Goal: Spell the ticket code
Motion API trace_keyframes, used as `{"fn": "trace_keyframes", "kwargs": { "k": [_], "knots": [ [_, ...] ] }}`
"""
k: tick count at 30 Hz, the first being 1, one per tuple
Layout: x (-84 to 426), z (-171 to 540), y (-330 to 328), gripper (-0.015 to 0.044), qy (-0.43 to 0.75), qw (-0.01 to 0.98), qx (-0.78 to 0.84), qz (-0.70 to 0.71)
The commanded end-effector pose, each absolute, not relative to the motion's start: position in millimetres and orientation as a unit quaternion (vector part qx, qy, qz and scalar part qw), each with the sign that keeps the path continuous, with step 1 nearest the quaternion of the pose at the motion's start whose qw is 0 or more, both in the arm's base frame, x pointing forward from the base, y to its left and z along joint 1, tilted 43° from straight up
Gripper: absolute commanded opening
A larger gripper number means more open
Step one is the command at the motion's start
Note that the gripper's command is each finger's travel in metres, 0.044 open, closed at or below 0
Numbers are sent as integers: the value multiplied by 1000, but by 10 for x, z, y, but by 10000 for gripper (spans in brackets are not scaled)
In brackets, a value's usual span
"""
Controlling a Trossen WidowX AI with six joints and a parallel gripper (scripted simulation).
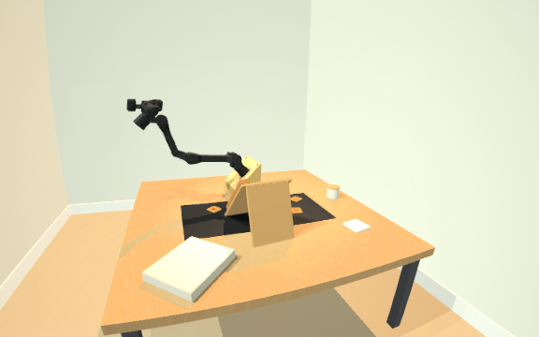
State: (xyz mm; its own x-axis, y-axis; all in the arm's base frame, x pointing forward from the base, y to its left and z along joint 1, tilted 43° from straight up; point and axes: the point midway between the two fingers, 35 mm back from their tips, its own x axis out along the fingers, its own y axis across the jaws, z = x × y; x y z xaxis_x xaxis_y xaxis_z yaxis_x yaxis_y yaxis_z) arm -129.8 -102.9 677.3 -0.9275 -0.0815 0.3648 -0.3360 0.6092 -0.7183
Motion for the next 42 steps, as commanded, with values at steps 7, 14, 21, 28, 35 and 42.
{"fn": "trace_keyframes", "kwargs": {
  "k": [7,14,21,28,35,42],
  "knots": [
    [-1097,6795,451,440,-733,366,55,570],
    [-608,6485,1368,440,-605,517,3,605],
    [99,5912,2058,440,-461,661,-50,590],
    [905,5119,2407,440,-308,784,-104,528],
    [1644,4208,2377,440,-159,876,-155,429],
    [2204,3256,2009,440,-18,931,-205,301]
  ]
}}
